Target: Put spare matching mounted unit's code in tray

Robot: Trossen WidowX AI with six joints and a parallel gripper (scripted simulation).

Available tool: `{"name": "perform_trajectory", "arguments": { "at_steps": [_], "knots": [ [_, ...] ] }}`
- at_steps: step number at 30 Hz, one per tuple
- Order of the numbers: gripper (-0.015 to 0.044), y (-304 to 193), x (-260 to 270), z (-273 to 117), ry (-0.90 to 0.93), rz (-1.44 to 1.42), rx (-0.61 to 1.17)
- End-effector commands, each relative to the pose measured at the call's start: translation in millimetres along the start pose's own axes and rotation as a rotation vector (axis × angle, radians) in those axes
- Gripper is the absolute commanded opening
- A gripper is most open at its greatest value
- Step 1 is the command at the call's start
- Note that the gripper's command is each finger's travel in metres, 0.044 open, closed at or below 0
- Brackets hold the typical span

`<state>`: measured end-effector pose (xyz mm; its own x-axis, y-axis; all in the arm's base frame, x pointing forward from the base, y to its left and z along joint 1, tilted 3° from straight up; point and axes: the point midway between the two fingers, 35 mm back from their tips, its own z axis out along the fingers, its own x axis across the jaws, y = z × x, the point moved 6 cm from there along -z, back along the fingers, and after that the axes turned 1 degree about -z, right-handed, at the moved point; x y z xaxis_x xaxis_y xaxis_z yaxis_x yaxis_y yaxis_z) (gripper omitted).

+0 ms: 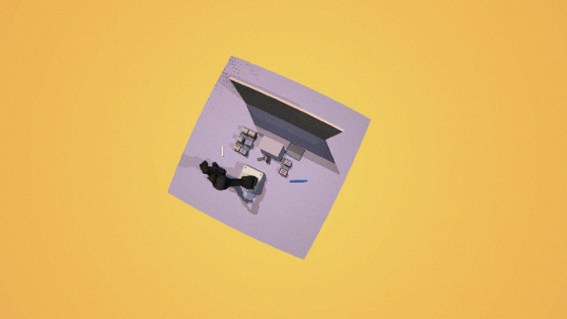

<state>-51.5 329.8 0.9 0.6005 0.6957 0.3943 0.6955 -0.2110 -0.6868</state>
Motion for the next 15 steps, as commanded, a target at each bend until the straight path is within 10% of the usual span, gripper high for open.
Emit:
{"name": "perform_trajectory", "arguments": {
  "at_steps": [1,15],
  "knots": [
    [0.0426,0.0,0.0,0.0,0.0,0.0,0.0],
    [0.044,61.1,95.2,-30.8,0.119,-0.145,-0.261]
  ]
}}
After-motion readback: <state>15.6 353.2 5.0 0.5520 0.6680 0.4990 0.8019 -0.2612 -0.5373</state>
